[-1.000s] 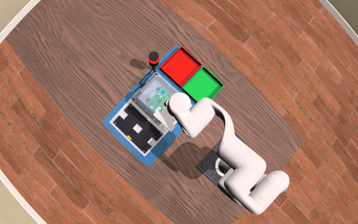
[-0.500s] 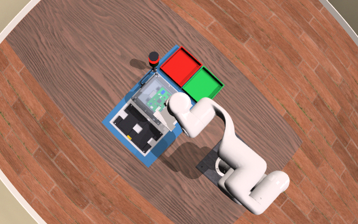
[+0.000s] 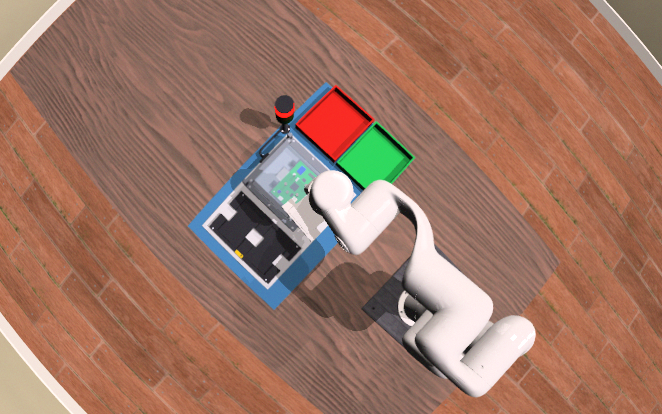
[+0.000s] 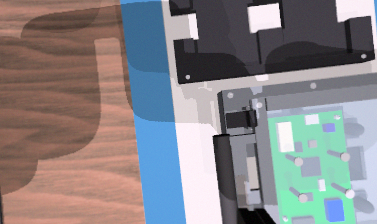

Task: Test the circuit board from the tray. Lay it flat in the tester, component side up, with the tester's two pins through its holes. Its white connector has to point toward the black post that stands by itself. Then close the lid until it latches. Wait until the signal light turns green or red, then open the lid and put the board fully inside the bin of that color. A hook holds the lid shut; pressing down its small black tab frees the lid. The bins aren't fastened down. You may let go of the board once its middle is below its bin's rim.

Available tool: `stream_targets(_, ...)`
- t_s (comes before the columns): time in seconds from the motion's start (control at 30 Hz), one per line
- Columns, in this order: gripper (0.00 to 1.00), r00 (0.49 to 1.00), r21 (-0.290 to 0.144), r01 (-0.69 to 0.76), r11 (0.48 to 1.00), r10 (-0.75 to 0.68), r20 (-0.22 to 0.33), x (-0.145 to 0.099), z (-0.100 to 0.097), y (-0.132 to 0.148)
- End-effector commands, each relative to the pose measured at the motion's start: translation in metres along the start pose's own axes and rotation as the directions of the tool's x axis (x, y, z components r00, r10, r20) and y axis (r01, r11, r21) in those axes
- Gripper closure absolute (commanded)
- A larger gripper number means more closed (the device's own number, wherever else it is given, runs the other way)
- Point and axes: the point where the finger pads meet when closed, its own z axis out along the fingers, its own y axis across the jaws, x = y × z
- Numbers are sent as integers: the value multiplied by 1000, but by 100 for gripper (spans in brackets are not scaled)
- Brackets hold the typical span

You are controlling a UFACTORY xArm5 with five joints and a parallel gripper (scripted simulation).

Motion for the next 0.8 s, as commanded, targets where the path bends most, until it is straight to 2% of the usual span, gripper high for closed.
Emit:
stream_targets(0.0,100,991,-4,-136,991,136,-1,0,-1,1)
stream_targets(0.07,100,991,-4,-136,991,136,-1,0,-1,1)
stream_targets(0.17,100,972,-4,-234,972,234,-1,0,-1,1)
stream_targets(0.37,100,918,-3,-398,918,398,-2,0,-1,1)
stream_targets(0.57,100,840,-3,-542,840,542,-2,0,-1,1)
stream_targets(0.63,100,840,-3,-542,840,542,-2,0,-1,1)
stream_targets(0.77,100,754,-3,-657,754,657,-3,0,-1,1)
